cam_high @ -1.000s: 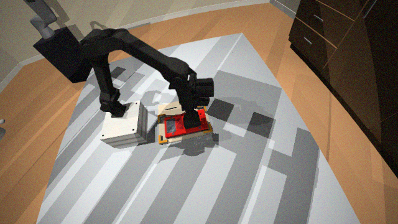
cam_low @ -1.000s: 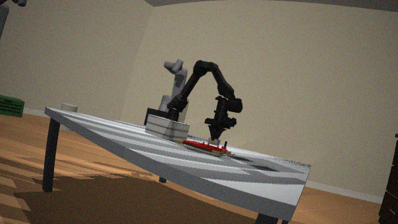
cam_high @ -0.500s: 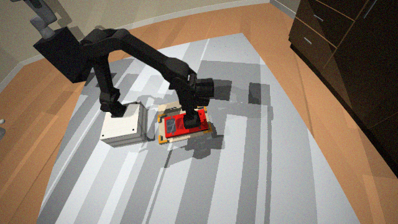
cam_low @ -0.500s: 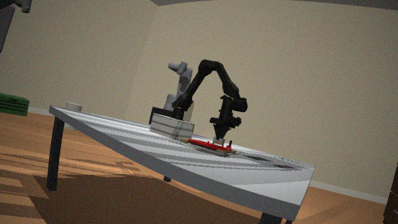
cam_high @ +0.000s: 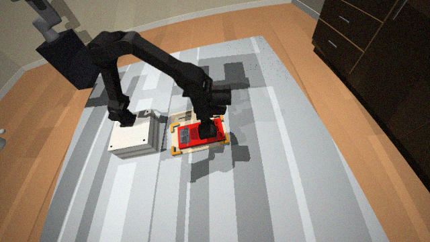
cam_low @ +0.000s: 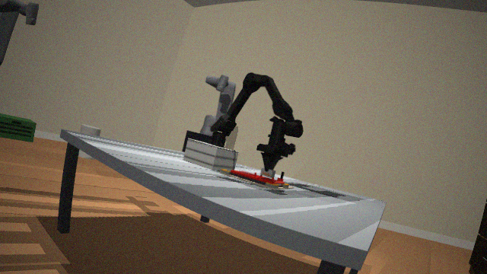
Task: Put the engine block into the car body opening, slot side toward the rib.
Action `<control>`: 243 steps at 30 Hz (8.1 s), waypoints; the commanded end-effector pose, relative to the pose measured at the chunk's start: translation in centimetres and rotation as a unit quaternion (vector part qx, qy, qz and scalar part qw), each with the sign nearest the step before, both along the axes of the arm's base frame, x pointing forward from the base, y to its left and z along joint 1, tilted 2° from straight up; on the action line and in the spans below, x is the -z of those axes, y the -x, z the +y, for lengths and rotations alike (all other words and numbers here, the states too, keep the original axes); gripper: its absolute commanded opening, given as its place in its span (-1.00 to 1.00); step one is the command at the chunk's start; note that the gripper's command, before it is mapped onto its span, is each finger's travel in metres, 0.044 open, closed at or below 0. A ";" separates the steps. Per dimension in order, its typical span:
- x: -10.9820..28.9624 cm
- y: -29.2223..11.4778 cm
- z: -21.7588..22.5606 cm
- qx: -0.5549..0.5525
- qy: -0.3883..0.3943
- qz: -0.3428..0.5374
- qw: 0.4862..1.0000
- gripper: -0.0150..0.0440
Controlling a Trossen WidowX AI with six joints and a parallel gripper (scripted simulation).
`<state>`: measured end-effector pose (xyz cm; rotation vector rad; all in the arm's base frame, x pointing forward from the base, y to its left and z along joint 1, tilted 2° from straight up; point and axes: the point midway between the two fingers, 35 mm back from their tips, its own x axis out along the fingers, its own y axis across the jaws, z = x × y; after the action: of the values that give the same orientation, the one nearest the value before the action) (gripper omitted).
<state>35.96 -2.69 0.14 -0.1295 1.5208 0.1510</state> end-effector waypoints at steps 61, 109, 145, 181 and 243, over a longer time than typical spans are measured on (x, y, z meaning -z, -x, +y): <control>0.5 0.0 0.1 0.002 -0.002 0.000 1.000 0.05; 0.8 -0.1 0.1 0.000 -0.002 0.000 1.000 0.05; 1.0 -0.1 0.1 0.002 -0.002 0.000 1.000 0.05; 1.3 -0.1 0.1 0.001 -0.002 0.000 1.000 0.05; 0.1 0.1 0.1 0.001 -0.002 0.000 1.000 -0.49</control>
<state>35.84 -2.66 -0.05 -0.1272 1.5231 0.1514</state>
